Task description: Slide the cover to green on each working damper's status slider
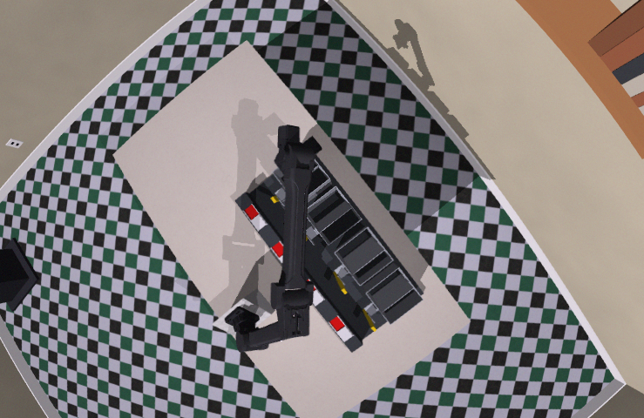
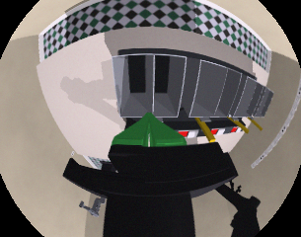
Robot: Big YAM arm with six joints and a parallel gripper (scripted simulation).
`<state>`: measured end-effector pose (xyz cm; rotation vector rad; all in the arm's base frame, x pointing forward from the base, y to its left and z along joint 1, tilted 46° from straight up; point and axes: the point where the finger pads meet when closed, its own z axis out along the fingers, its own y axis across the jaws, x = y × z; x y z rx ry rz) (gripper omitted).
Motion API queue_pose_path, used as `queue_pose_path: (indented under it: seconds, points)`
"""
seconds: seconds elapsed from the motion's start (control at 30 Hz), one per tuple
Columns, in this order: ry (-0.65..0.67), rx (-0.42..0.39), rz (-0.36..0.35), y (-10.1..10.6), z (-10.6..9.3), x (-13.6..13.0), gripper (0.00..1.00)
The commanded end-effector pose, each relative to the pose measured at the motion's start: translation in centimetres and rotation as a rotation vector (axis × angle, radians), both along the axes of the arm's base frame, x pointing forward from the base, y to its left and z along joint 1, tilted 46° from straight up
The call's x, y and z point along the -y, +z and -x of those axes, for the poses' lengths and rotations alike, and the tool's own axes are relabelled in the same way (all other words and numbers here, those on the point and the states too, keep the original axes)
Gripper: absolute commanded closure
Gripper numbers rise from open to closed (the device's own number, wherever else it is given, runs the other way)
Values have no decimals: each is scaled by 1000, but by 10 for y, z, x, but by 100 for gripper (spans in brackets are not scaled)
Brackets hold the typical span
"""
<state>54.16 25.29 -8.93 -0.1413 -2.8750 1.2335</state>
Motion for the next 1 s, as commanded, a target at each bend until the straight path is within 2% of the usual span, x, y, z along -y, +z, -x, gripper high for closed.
queue_pose_path:
  seconds: [0.0,0.53,0.63,0.73,0.97]
  points:
    - [8,49,-33,23,-16,-18,100]
    - [33,24,-34,23,-16,-18,100]
    - [92,-35,-36,23,-16,-18,100]
    - [196,-141,-40,23,-16,-18,100]
    - [344,-292,-45,22,-15,-19,100]
